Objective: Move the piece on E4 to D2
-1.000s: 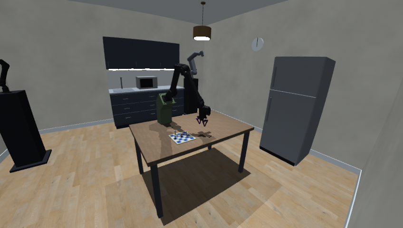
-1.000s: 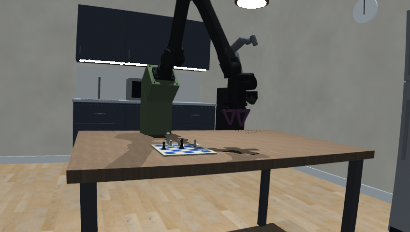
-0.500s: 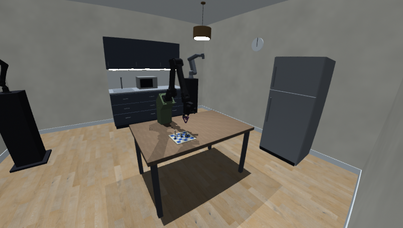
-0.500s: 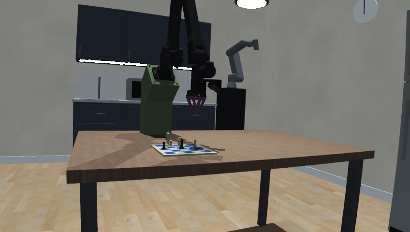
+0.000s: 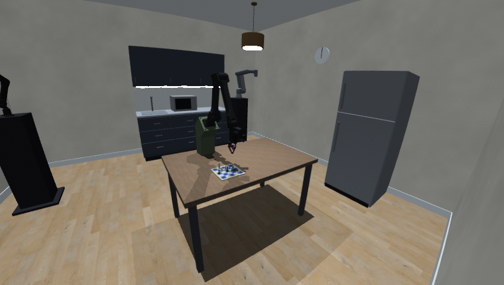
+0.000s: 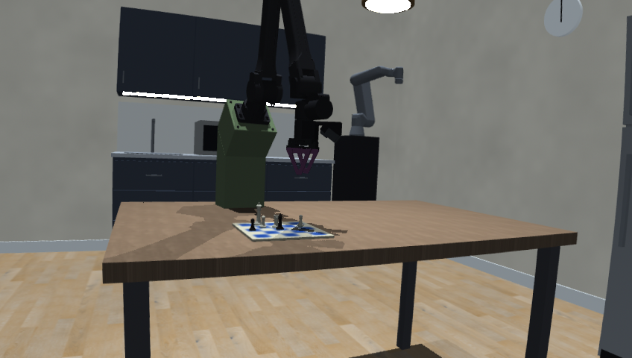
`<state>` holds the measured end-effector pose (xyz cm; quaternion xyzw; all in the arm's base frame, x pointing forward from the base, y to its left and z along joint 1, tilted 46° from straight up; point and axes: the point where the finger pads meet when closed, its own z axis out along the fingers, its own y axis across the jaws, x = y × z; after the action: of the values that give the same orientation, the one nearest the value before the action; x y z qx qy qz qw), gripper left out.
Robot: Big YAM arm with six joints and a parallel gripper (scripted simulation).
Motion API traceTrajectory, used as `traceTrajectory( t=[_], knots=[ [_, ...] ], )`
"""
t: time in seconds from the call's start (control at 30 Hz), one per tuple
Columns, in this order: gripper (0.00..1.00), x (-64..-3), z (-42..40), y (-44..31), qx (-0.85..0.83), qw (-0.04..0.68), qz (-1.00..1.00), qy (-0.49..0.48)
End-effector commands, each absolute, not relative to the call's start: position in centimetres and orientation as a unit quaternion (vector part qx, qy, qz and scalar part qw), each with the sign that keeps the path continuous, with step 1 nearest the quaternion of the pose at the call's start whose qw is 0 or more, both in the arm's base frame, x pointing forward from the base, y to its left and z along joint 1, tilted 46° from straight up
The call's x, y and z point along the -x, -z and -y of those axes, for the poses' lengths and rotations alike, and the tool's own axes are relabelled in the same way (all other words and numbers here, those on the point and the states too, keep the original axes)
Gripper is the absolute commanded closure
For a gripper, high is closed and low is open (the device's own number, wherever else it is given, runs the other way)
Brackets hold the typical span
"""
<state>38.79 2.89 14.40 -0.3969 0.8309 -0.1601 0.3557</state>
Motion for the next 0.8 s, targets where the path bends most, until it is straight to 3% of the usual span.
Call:
traceTrajectory(
  t=[0.0, 0.3, 0.33, 0.77],
  knots=[
    [0.0, -39.2, -3.2, -15.3, 0.394, 0.365, -0.829, 0.159],
    [0.0, -43.8, -3.1, -11.1, 0.4, 0.364, -0.825, 0.163],
    [0.67, -43.5, -3.3, -10.8, 0.403, 0.362, -0.825, 0.161],
    [0.67, -43.0, -3.3, -10.6, 0.402, 0.357, -0.828, 0.159]
  ],
)
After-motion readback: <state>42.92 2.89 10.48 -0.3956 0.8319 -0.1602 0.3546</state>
